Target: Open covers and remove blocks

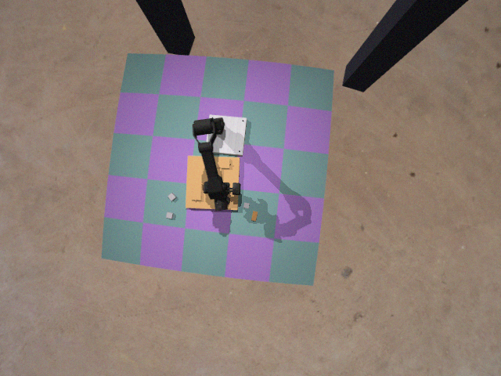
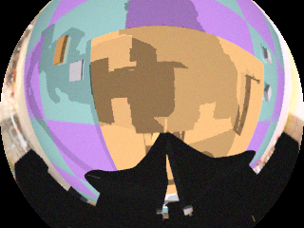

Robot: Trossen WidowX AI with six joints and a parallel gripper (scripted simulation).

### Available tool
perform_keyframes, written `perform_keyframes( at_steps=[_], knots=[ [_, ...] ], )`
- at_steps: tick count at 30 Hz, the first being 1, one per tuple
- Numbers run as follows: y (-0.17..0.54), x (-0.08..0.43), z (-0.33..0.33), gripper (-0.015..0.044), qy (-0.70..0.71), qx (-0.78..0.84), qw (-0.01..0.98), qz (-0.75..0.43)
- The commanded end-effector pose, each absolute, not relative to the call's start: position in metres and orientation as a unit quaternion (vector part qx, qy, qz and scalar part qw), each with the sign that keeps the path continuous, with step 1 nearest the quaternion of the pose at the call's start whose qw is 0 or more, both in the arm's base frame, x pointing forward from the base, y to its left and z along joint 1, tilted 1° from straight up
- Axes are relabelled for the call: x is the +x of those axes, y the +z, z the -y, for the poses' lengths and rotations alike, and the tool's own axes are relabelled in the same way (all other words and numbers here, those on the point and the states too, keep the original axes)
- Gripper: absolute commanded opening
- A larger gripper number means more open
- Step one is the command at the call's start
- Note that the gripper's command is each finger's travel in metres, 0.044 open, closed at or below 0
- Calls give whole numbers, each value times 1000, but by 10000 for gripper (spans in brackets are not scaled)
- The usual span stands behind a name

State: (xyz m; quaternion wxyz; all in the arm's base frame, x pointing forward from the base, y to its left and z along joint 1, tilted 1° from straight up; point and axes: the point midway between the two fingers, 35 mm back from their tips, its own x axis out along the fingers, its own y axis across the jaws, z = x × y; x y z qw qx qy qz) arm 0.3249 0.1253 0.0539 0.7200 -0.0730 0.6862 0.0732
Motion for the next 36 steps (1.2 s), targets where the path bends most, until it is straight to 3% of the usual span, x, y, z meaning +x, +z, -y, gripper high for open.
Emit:
perform_keyframes(
  at_steps=[1, 36],
  knots=[
    [53, 330, -127, 0, 75, -73, 720, -686],
    [70, 352, -131, 0, 75, -73, 720, -686]
  ],
)
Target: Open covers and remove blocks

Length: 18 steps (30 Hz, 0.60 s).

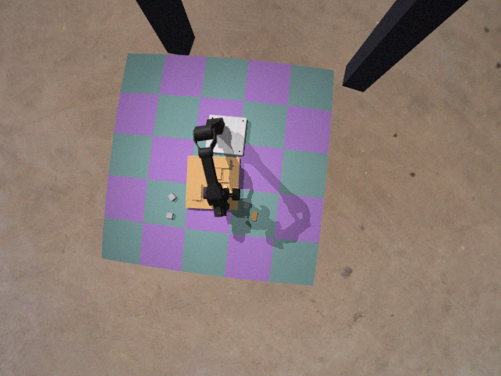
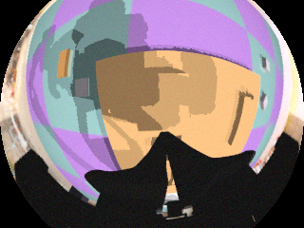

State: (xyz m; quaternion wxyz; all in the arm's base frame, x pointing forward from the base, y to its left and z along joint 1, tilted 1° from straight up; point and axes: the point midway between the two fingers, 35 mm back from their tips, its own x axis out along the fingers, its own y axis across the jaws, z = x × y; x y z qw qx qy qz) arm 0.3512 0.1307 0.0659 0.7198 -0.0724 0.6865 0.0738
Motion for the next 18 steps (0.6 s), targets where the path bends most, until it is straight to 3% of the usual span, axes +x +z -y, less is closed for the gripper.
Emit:
perform_keyframes(
  at_steps=[1, 18],
  knots=[
    [72, 353, -131, 0, 75, -73, 720, -686],
    [94, 355, -131, 0, 75, -73, 720, -685]
  ],
)
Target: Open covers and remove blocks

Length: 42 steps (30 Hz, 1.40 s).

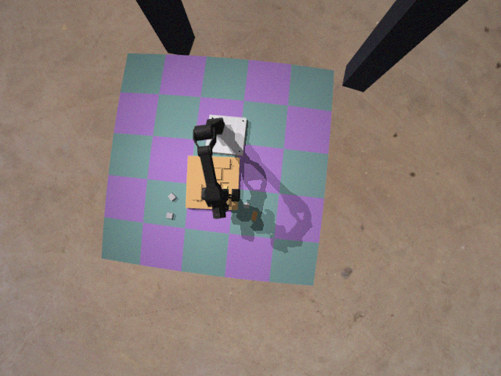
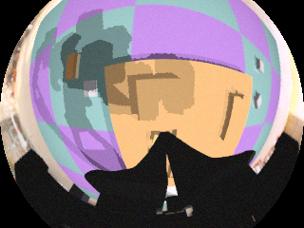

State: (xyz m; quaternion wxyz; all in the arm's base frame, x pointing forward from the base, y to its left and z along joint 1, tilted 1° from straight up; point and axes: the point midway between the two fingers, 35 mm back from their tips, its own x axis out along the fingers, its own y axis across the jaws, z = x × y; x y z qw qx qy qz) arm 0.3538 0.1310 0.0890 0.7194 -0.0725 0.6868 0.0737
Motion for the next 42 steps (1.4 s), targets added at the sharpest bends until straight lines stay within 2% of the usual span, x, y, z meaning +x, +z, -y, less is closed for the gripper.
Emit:
perform_keyframes(
  at_steps=[1, 9, 18, 28, 42],
  knots=[
    [95, 355, -131, 0, 75, -73, 720, -685],
    [99, 351, -130, 0, 56, -54, 721, -688],
    [107, 303, -120, 0, -181, 194, 696, -668],
    [106, 249, -106, 0, -420, 441, 571, -551],
    [105, 246, -105, 0, -434, 455, 559, -540]
  ],
)
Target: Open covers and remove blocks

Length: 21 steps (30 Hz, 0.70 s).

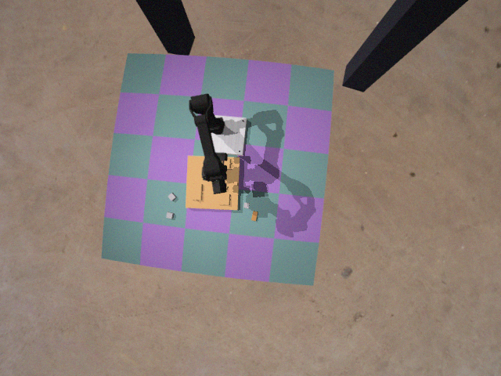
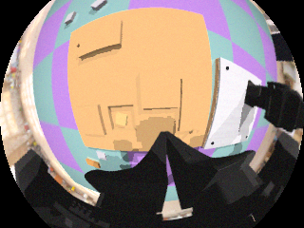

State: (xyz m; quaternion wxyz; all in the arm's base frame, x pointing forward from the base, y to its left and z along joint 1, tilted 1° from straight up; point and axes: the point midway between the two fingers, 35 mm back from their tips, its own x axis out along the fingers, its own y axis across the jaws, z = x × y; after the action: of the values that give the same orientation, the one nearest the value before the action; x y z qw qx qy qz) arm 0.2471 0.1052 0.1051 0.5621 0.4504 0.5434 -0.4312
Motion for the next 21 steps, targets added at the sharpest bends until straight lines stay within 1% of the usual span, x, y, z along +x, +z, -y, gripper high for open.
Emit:
perform_keyframes(
  at_steps=[1, 21],
  knots=[
    [105, 246, -105, 0, -434, 455, 559, -540],
    [102, 246, -105, 0, -434, 455, 559, -540]
  ],
)
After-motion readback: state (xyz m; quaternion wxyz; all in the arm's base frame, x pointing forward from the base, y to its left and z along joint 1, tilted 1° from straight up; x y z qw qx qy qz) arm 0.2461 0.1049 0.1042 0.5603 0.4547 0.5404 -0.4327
